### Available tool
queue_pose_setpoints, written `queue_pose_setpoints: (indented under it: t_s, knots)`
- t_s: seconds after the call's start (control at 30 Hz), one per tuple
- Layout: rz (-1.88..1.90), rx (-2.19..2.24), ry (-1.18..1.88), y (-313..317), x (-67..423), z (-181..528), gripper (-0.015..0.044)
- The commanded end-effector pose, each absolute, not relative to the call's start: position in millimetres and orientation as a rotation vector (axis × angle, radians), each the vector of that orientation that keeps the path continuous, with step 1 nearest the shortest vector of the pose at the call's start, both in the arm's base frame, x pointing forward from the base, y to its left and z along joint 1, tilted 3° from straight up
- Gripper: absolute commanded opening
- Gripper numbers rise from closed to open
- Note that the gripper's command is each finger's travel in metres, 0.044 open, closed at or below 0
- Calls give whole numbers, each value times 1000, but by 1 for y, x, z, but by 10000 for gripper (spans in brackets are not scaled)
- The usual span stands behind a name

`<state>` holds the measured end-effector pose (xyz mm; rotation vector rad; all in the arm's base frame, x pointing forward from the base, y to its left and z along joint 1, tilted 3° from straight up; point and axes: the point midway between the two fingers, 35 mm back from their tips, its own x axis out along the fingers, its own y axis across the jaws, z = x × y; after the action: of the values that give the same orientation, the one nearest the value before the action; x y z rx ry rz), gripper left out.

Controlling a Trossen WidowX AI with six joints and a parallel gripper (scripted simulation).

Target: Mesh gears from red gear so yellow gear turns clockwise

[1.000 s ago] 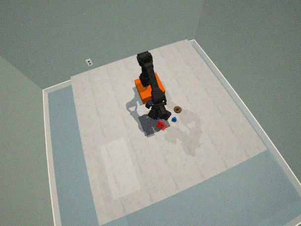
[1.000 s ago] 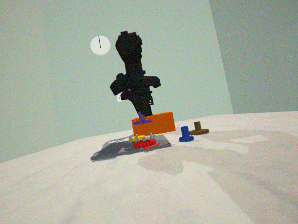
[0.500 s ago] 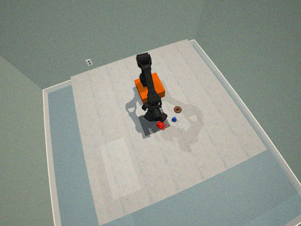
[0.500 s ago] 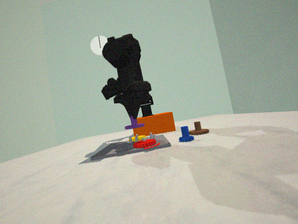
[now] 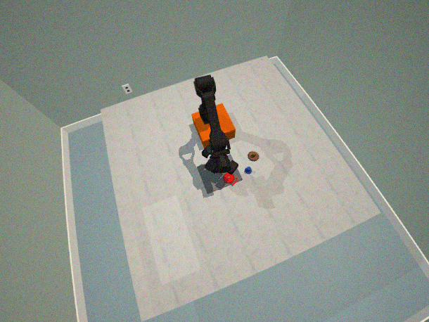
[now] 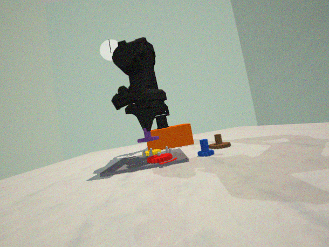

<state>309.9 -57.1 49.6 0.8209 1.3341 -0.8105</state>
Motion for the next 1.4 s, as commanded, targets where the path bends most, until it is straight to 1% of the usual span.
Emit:
queue_pose_setpoints:
  t_s: [0.0, 0.67, 1.17, 1.37]
  knots:
    - [-804, 820, 1334, -57, 311, 50, 0]
    - [-708, 716, 1372, -58, 312, 28, 0]
    - [-851, 871, 1314, -58, 313, 6, 0]
    - [-915, 940, 1284, -59, 313, 7, 0]
